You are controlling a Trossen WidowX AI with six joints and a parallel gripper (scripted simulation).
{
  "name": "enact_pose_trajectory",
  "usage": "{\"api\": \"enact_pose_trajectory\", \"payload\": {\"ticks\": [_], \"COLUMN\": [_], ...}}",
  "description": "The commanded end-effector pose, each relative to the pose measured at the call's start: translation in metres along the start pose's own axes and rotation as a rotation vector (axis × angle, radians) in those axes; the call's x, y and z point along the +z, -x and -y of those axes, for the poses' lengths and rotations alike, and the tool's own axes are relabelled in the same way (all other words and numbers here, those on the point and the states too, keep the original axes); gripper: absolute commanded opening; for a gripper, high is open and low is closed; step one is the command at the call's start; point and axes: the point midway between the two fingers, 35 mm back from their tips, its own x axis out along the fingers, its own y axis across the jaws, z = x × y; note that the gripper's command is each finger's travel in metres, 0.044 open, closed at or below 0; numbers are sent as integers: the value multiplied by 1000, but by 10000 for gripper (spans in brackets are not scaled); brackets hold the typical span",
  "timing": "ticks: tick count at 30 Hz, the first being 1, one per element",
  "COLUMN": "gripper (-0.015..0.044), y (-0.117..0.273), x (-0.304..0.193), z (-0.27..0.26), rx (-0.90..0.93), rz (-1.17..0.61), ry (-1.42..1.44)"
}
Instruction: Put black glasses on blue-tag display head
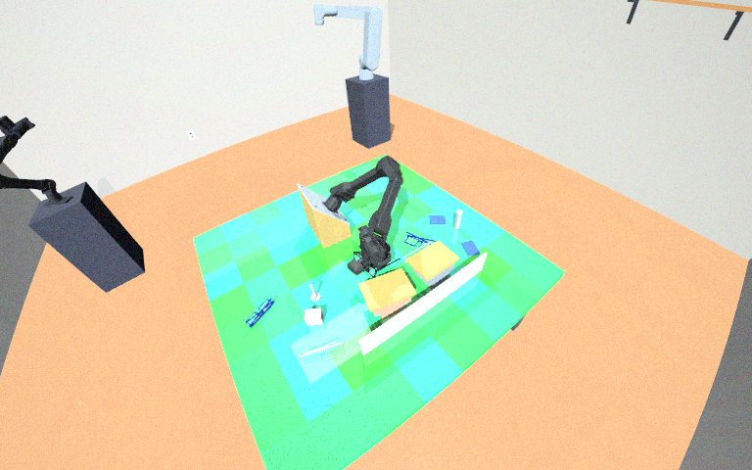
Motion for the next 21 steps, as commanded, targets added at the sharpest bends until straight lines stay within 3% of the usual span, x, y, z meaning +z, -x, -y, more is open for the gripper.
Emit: {"api": "enact_pose_trajectory", "payload": {"ticks": [1,9,10,21], "gripper": [120,120,94,20], "y": [-2,-2,-3,-3], "x": [-1,-1,-1,-1], "z": [0,-5,-2,-2], "rx": [4,4,1,1], "rz": [1,1,-2,-2], "ry": [-6,-6,-4,-4]}}
